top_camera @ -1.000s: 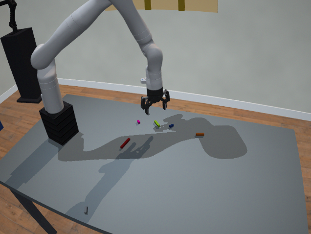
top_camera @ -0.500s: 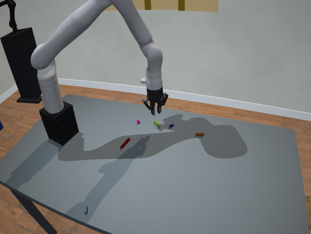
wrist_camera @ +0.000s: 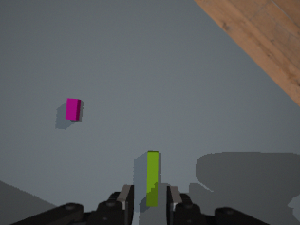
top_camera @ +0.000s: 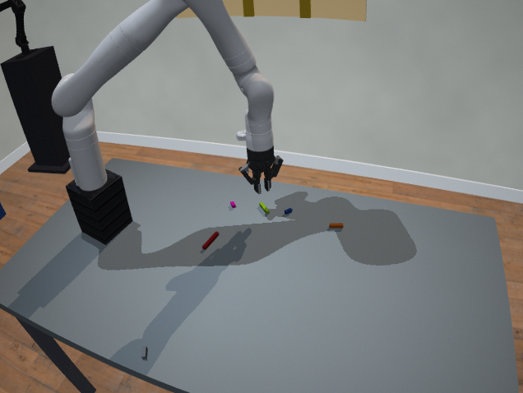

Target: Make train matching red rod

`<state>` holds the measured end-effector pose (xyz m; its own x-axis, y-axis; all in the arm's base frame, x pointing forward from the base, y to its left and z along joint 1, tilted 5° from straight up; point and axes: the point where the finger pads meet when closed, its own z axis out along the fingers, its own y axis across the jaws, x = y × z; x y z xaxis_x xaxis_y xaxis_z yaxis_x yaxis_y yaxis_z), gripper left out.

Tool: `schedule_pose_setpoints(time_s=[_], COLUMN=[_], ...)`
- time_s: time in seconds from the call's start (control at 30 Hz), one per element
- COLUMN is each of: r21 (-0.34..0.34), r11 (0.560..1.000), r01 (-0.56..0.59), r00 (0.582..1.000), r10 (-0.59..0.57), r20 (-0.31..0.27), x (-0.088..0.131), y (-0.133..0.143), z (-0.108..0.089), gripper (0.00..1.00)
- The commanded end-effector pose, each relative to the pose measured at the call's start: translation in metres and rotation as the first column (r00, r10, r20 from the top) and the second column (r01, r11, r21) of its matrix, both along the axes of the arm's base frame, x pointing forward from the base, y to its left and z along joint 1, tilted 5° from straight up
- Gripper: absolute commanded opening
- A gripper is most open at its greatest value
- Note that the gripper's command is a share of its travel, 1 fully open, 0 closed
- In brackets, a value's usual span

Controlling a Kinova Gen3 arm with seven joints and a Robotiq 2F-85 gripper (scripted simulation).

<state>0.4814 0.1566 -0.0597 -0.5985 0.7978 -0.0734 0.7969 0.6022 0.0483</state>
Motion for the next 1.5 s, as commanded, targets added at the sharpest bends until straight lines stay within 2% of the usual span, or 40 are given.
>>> schedule_pose_setpoints(time_s=[0.0, 0.6, 1.47], r21=[0.001, 0.001, 0.001], r11=[1.000, 1.000, 1.000], r01=[0.000, 0.000, 0.000], r00=[1.000, 1.000, 1.000], r10=[0.000, 0.000, 0.000], r20=[0.002, 0.002, 0.002], x=[0.001, 0.001, 0.004], y=[0.000, 0.000, -0.001], z=[0.001, -0.004, -0.038], gripper=[0.24, 0.24, 0.24])
